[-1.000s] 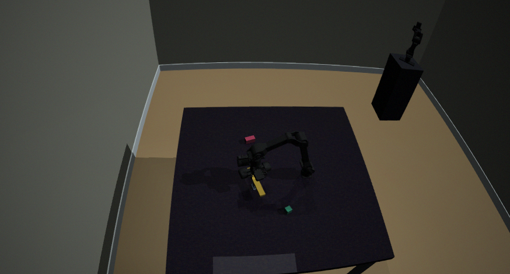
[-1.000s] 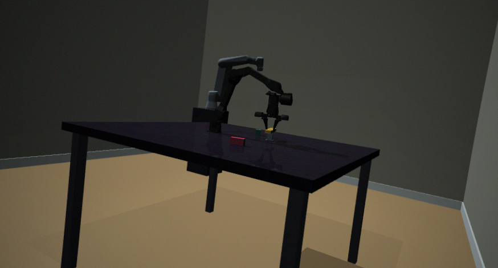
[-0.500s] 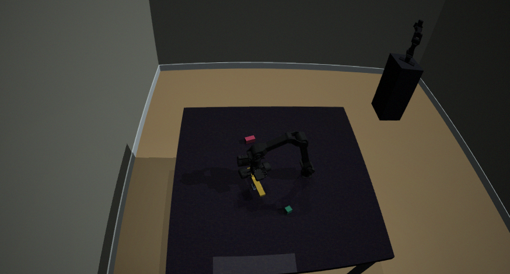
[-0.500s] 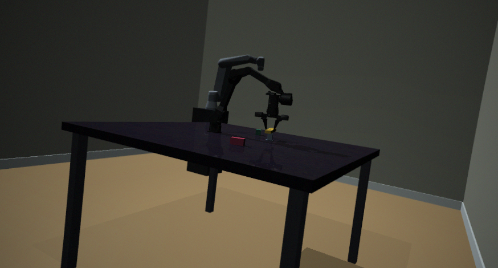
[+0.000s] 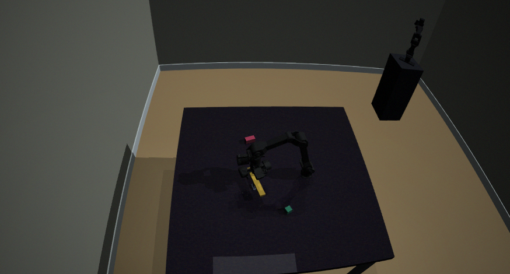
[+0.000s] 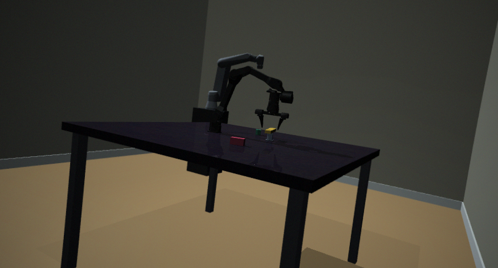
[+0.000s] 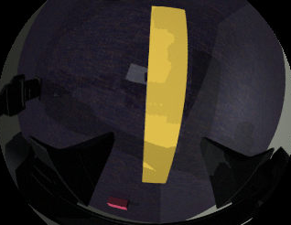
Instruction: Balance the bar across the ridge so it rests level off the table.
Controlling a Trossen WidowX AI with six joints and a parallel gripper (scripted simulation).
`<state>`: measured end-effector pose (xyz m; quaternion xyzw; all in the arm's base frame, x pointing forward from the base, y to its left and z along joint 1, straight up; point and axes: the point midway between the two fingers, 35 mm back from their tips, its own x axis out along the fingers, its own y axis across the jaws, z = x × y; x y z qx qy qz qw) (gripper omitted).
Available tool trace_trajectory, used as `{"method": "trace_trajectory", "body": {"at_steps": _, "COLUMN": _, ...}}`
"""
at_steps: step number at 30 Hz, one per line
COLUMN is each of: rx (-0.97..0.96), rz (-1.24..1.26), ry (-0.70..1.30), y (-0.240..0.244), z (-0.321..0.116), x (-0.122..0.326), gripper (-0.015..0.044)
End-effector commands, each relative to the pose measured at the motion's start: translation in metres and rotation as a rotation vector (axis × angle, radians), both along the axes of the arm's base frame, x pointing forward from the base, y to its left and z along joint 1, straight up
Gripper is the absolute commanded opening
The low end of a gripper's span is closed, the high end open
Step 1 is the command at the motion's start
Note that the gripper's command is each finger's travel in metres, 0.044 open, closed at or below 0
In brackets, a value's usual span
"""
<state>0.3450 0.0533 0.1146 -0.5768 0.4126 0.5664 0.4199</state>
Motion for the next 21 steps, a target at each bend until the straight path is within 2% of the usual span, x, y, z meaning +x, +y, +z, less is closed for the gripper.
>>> {"method": "trace_trajectory", "body": {"at_steps": 1, "rx": 0.003, "rz": -0.001, "ry": -0.017, "y": 0.001, "z": 0.035, "x": 0.005, "gripper": 0.044}}
{"method": "trace_trajectory", "body": {"at_steps": 6, "rx": 0.002, "rz": -0.001, "ry": -0.016, "y": 0.0, "z": 0.083, "x": -0.001, "gripper": 0.044}}
{"method": "trace_trajectory", "body": {"at_steps": 21, "rx": 0.002, "rz": -0.001, "ry": -0.016, "y": 0.0, "z": 0.085, "x": -0.002, "gripper": 0.044}}
